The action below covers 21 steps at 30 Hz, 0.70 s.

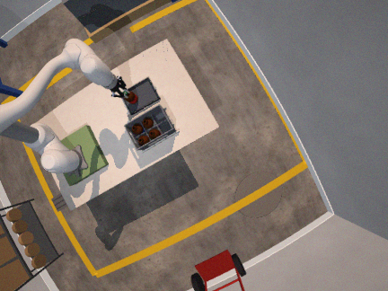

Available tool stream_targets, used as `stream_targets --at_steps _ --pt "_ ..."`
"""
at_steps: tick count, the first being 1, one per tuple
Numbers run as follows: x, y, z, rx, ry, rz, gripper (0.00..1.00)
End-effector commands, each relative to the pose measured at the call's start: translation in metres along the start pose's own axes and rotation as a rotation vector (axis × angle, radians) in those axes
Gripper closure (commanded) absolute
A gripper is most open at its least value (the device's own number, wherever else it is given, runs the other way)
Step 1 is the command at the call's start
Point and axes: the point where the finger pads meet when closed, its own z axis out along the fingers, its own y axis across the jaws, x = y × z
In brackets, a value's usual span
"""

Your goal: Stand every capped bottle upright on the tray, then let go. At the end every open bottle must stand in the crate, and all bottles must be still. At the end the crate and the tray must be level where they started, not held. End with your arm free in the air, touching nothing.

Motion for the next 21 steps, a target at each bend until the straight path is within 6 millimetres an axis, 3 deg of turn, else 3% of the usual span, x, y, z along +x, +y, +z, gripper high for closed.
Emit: stream_targets --at_steps 1,21 --pt "-0.0006 0.0000 -0.0001 0.000 0.000 0.000 1.00" --pt "0.0025 0.0000 0.0065 0.000 0.000 0.000 1.00"
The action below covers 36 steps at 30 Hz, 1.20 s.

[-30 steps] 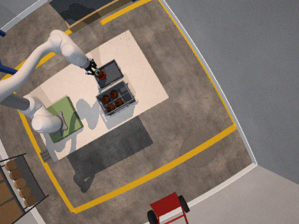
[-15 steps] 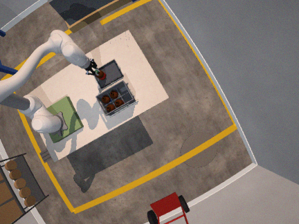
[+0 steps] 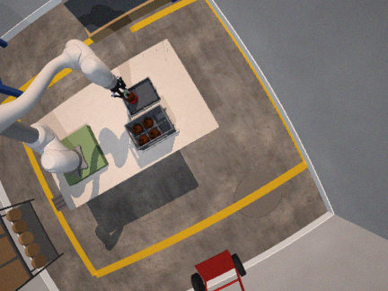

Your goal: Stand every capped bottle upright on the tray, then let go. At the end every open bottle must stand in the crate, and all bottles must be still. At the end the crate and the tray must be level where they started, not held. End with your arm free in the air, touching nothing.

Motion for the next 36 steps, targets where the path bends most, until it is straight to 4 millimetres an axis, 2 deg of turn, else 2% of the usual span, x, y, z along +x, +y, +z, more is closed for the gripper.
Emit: stream_targets --at_steps 1,36 --pt "0.000 0.000 0.001 0.000 0.000 0.000 1.00" --pt "-0.001 0.000 0.011 0.000 0.000 0.000 1.00"
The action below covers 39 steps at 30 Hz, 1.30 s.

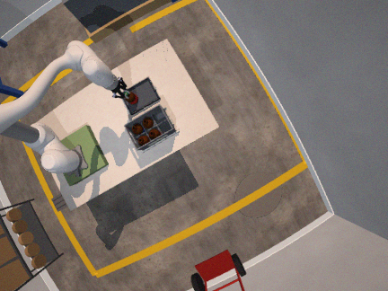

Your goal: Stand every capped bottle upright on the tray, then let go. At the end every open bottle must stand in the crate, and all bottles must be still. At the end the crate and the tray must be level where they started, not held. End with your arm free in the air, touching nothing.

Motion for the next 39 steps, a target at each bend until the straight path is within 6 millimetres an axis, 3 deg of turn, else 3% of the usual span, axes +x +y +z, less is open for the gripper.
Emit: stream_targets --at_steps 1,30,31,39 --pt "-0.0003 0.0000 0.0000 0.000 0.000 0.000 1.00" --pt "-0.0001 0.0000 0.0004 0.000 0.000 0.000 1.00" --pt "-0.0001 0.0000 0.0004 0.000 0.000 0.000 0.00" --pt "-0.0001 0.0000 0.0004 0.000 0.000 0.000 0.00"
